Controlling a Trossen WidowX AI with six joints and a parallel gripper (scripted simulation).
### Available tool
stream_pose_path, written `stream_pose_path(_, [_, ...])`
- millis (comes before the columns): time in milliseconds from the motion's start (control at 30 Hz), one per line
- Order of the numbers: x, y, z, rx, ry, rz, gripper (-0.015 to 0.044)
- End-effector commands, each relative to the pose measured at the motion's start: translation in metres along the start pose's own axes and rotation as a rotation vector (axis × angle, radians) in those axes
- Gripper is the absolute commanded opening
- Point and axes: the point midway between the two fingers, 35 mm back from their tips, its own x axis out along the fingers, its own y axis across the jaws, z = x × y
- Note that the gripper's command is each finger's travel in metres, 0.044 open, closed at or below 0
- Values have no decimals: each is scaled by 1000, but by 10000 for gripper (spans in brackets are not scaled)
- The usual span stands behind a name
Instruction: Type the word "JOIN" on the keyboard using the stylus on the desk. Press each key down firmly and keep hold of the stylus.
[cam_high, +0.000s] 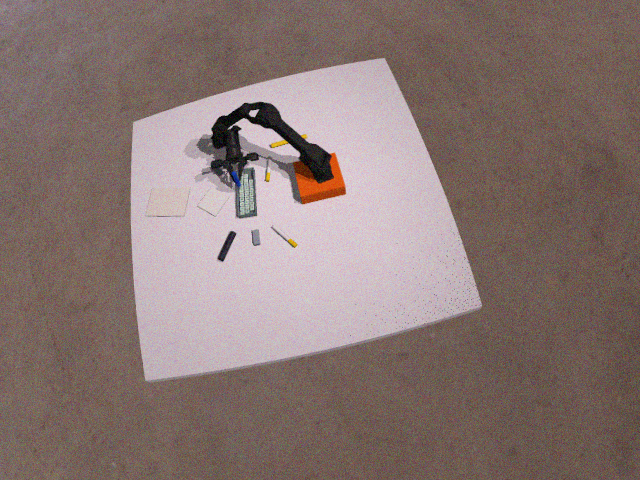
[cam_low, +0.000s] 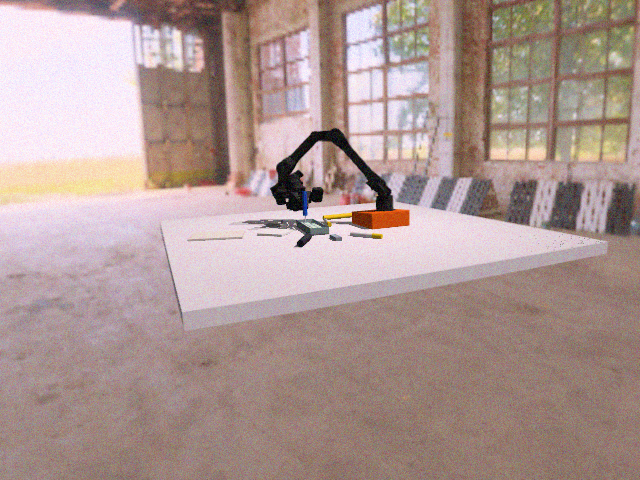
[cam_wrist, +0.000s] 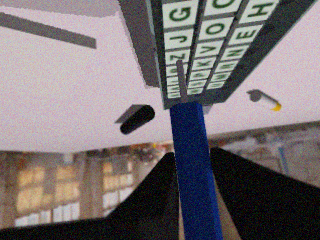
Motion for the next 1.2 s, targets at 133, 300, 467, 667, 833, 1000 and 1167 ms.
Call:
stream_pose_path(133, [1,0,1,-4,3,2,81])
stream_pose_path(300, [1,-1,1,-4,3,2,81])
stream_pose_path(467, [2,-1,1,-3,3,2,81])
stream_pose_path(667, [4,-1,6,-3,3,2,81])
stream_pose_path(833, [5,-1,8,-3,3,2,81])
stream_pose_path(1000, [7,-1,10,-3,3,2,81])
stream_pose_path(1167, [8,-1,12,-3,3,2,81])
